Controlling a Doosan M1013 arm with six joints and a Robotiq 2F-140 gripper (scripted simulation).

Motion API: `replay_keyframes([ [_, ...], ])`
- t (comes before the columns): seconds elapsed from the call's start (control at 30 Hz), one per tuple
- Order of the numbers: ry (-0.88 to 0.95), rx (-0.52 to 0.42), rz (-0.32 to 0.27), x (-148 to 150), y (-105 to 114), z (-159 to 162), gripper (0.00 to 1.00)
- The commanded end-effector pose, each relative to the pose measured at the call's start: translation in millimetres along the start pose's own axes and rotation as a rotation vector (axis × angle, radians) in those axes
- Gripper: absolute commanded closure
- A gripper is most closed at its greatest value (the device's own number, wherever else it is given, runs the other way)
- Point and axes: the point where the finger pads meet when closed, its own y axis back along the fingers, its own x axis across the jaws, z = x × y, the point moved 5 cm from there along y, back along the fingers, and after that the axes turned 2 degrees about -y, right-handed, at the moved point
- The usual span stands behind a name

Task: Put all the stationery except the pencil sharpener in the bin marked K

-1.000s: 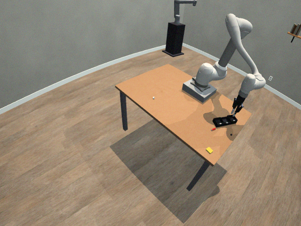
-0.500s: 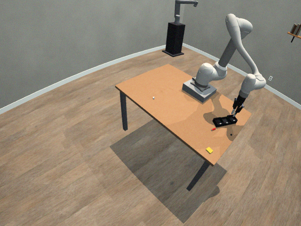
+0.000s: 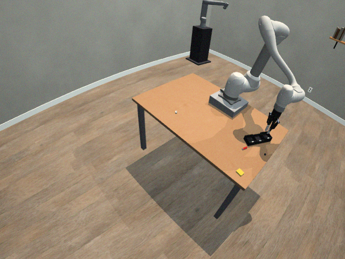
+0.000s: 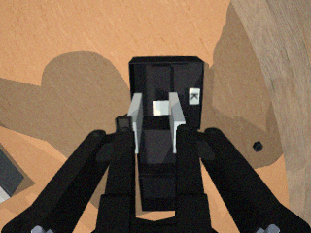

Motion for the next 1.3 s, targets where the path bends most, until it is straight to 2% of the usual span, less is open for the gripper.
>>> replay_keyframes([
  [0.0,0.001,-0.001,0.003,5,2,1,0.74],
  [0.33,0.001,-0.001,0.003,5,2,1,0.74],
  [0.37,-0.049,-0.001,0.003,10,2,7,0.60],
  [0.43,-0.049,-0.001,0.003,10,2,7,0.60],
  [0.57,-0.241,-0.001,0.003,29,2,34,0.60],
  [0.93,-0.615,0.002,0.002,83,2,109,0.60],
  [1.0,-0.615,0.002,0.002,83,2,109,0.60],
  [1.03,-0.701,0.002,0.003,87,2,116,0.60],
  [1.27,-0.933,0.005,0.002,121,2,163,0.60],
])
